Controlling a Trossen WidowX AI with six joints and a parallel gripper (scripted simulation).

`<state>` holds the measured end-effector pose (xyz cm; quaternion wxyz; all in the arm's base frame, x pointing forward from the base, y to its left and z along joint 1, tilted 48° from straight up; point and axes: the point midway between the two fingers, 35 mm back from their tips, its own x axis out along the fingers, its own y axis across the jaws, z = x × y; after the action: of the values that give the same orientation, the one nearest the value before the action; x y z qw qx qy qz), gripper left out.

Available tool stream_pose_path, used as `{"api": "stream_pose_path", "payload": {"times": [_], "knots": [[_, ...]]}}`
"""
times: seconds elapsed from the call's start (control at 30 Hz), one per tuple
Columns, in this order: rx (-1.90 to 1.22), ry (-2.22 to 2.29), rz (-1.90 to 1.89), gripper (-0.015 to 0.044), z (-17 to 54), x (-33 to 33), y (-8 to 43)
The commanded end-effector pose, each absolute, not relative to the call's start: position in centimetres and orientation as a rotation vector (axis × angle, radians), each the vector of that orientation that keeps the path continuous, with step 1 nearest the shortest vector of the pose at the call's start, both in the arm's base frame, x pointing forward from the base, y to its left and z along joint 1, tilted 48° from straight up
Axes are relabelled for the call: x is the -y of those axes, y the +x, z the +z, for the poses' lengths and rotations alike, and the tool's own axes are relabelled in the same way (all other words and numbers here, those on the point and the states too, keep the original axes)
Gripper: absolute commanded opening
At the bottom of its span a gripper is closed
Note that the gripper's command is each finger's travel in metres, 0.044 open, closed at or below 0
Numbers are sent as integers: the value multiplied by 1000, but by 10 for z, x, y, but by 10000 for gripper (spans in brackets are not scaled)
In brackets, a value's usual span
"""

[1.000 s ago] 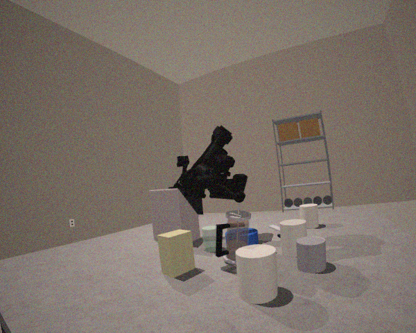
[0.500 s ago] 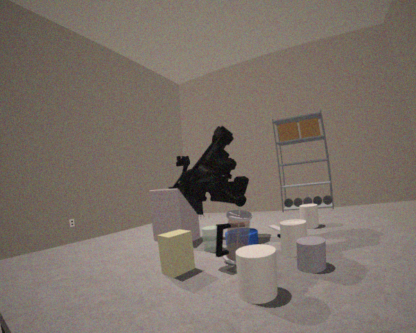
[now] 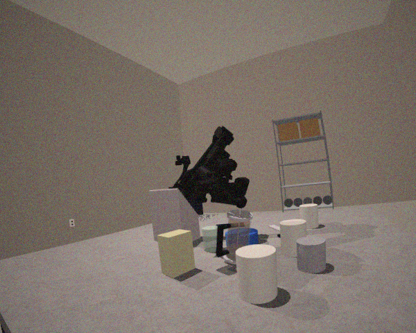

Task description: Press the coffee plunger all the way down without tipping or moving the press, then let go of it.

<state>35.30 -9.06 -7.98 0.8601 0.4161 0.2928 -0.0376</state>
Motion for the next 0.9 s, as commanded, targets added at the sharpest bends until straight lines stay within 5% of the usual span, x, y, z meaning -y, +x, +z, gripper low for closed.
{"api": "stream_pose_path", "payload": {"times": [0.0,0.87], "knots": [[-629,885,-71,117,-84,87,354],[-621,877,-75,117,-82,90,356]]}}
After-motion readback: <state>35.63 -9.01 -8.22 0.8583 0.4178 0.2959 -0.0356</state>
